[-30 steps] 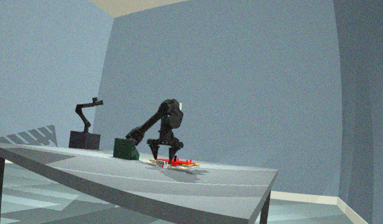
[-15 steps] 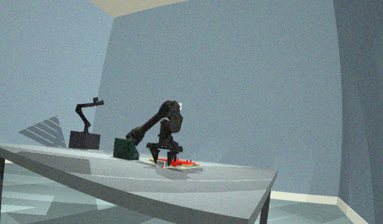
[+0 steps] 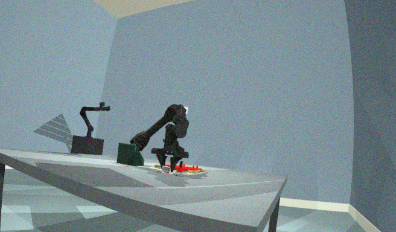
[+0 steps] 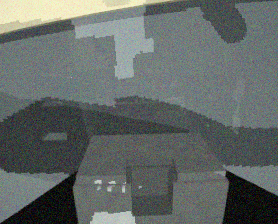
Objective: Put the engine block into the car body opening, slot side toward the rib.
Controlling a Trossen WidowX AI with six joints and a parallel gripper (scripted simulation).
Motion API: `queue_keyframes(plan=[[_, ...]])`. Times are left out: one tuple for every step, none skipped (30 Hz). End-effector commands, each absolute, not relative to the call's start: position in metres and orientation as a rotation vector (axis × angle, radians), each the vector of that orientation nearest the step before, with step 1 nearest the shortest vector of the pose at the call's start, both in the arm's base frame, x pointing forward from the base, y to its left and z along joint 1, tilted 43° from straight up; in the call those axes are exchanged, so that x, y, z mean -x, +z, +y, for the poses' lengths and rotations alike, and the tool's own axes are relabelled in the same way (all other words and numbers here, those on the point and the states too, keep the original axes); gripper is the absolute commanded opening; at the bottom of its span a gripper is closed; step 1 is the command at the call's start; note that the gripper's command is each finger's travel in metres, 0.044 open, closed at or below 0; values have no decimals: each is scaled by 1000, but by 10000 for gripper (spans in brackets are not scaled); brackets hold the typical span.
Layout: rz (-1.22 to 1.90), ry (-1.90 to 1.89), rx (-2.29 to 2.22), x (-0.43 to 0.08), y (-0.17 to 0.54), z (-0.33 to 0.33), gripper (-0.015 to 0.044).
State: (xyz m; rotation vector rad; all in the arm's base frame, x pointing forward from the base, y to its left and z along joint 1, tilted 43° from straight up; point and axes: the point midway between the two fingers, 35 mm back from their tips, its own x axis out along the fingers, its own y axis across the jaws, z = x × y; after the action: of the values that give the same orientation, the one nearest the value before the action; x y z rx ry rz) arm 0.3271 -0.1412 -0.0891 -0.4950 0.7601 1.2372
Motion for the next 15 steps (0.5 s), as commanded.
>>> queue_keyframes(plan=[[760,1234,489,-328,-84,-146,45],[760,1234,490,-328,-82,-148,19],[761,1234,490,-328,-80,-151,0],[761,1233,490,-328,-78,-153,0],[761,1233,490,-328,-76,-155,0],[761,1233,490,-328,-74,-158,0],[762,1233,491,-328,-72,-160,0],[763,1232,490,-327,-69,-162,0],[763,1231,490,-327,-67,-165,0],[764,1231,490,-327,-65,-167,0],[765,1230,490,-327,-63,-169,0],[766,1229,490,-326,-60,-172,0],[766,1229,490,-326,-58,-174,0],[767,1228,489,-326,-56,-176,0],[768,1227,489,-325,-54,-178,0]])
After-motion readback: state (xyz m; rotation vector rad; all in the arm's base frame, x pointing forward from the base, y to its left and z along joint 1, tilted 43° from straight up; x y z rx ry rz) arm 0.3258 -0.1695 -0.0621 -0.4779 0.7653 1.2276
